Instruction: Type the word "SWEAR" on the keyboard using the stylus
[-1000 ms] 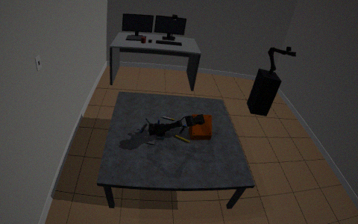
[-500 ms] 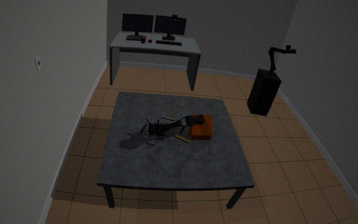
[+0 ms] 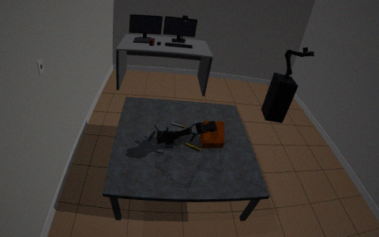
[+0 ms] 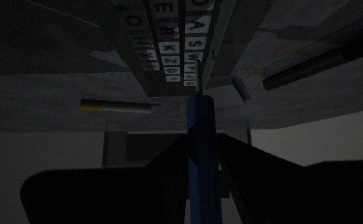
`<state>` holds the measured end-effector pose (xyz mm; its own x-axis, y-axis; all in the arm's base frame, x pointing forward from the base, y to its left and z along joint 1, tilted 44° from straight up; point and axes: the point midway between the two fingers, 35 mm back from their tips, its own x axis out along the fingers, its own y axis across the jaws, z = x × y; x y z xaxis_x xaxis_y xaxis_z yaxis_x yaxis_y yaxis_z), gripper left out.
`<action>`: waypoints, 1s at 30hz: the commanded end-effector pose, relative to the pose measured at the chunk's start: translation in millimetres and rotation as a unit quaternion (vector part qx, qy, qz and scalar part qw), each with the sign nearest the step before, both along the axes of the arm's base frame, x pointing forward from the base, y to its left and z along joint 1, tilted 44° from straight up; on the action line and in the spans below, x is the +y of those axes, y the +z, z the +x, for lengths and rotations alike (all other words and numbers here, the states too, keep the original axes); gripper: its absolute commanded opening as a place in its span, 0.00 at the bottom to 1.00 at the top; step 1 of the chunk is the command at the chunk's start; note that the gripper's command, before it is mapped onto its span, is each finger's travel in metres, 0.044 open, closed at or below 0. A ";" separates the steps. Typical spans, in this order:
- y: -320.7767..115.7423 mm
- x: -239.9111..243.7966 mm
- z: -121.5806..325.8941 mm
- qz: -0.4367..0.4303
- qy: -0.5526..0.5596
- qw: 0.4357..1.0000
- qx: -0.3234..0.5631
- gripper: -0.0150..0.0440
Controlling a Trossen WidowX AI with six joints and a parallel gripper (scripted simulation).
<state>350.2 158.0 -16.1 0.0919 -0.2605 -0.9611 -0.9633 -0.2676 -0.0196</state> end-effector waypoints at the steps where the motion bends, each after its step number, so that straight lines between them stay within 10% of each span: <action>1: -0.1 -0.2 0.5 -0.001 -0.002 1.000 -0.001 0.39; 30: -9.8 8.4 -3.4 0.000 -0.002 1.000 -0.001 0.39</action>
